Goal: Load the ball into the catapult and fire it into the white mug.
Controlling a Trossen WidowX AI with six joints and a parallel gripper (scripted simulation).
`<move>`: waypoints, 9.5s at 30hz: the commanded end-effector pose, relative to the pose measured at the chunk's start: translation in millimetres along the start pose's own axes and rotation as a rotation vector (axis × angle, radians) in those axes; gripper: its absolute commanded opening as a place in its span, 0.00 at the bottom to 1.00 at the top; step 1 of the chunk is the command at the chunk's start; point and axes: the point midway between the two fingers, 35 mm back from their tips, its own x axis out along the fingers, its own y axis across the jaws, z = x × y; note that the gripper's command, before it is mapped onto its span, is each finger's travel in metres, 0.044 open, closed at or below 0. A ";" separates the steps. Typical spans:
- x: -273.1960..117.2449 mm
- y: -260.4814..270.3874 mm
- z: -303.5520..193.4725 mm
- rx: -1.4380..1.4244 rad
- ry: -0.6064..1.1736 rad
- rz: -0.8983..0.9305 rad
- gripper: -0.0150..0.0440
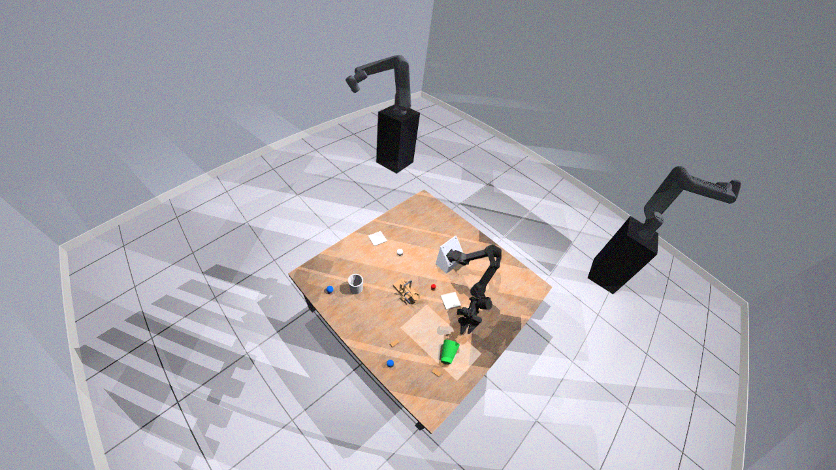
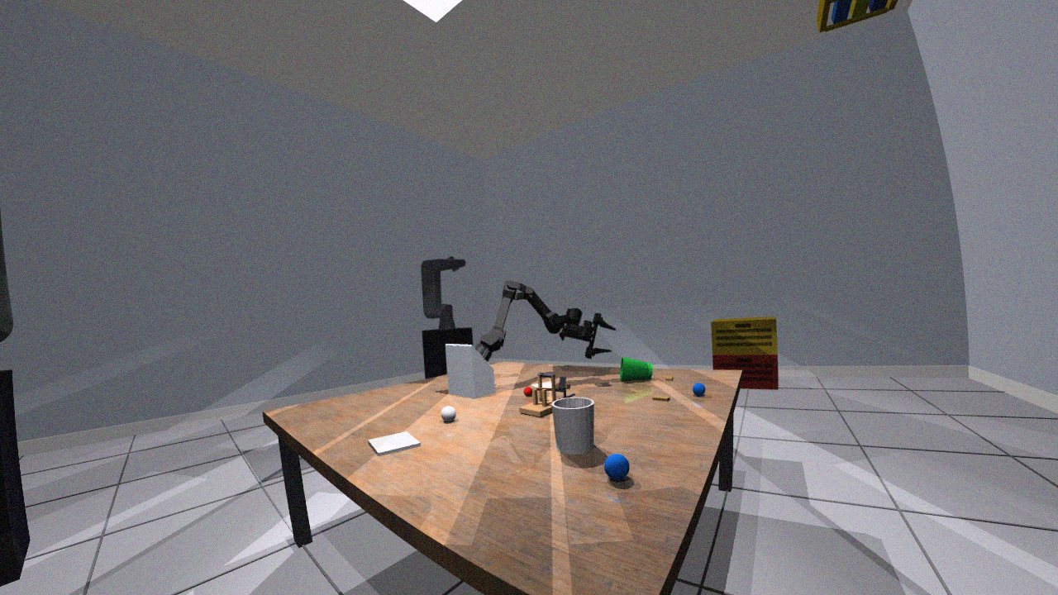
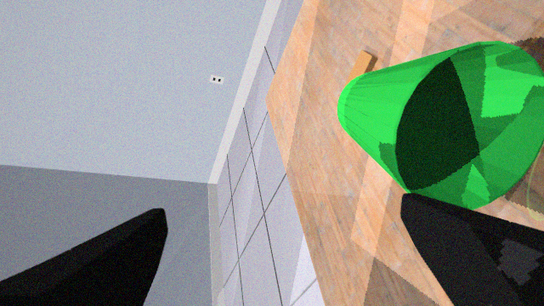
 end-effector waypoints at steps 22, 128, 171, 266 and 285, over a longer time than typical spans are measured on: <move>28.1 -89.6 209.3 -0.311 -0.289 -0.657 1.00; -166.2 -269.0 396.6 0.624 -0.148 -1.333 0.49; -220.9 -248.6 421.7 0.153 0.214 -1.296 0.25; -215.3 -276.6 412.5 0.152 0.216 -1.295 1.00; -213.4 -285.1 409.5 0.147 0.222 -1.300 0.51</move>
